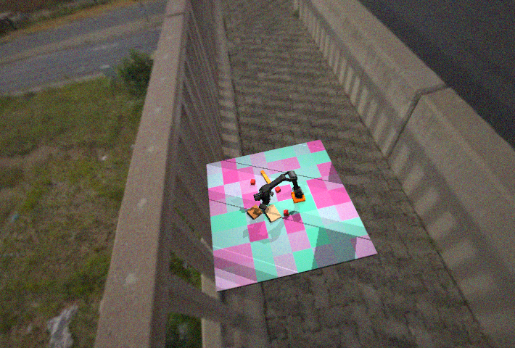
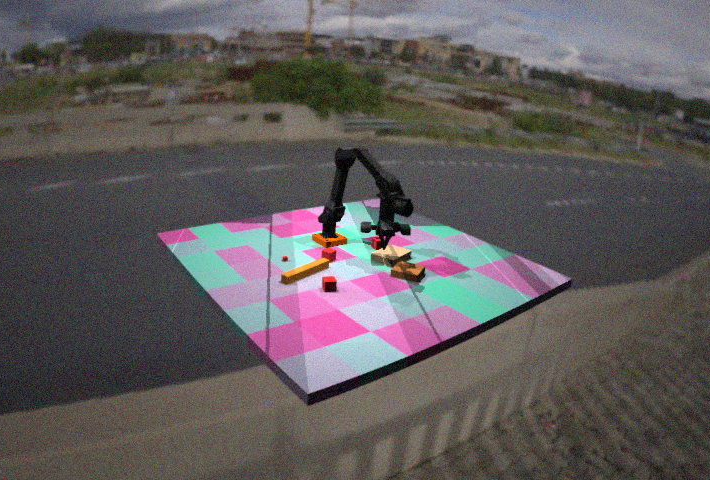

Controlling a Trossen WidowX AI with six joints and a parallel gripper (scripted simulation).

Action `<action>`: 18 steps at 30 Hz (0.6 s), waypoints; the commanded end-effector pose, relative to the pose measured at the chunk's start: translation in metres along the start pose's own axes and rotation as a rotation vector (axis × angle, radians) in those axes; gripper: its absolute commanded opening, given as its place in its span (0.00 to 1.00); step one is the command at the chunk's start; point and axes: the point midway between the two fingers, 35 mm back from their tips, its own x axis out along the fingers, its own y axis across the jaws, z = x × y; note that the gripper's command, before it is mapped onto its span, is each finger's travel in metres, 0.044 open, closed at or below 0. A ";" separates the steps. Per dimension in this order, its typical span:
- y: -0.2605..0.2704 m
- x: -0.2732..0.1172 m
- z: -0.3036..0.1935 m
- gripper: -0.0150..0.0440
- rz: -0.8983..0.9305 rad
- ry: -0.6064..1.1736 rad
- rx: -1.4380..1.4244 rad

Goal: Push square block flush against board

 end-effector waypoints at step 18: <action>0.029 0.001 -0.046 0.25 0.004 0.009 -0.708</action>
